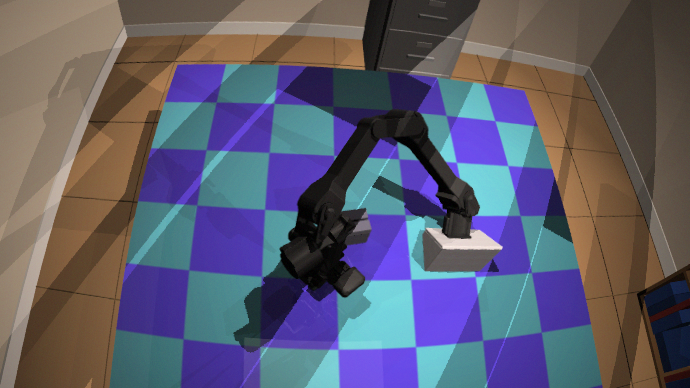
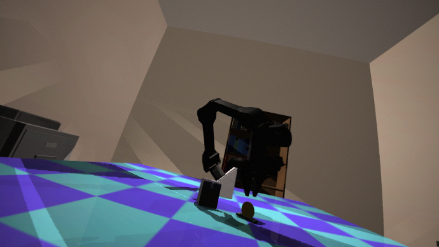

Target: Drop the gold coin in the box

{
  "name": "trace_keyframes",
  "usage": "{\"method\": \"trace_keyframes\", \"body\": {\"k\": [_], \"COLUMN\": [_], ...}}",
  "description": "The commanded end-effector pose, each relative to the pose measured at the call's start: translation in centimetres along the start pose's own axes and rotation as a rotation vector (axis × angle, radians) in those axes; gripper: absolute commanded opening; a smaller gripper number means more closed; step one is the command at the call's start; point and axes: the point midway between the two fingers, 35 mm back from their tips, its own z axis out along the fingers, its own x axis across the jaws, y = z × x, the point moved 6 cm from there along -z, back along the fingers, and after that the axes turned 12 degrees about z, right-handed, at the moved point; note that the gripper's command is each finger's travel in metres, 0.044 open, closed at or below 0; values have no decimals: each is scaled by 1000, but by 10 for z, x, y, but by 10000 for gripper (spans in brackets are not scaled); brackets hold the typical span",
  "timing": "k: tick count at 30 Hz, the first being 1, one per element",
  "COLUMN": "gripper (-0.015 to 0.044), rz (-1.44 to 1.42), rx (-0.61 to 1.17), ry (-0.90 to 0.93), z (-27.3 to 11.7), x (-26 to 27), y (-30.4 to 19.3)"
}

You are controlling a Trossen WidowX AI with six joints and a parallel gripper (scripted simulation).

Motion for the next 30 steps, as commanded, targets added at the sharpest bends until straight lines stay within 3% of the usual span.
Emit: {"method": "trace_keyframes", "body": {"k": [1,30], "gripper": [161,161], "rz": [-6,-6], "rx": [4,5], "ry": [-5,-8], "z": [7,53], "x": [0,-1], "y": [-1,-2]}}
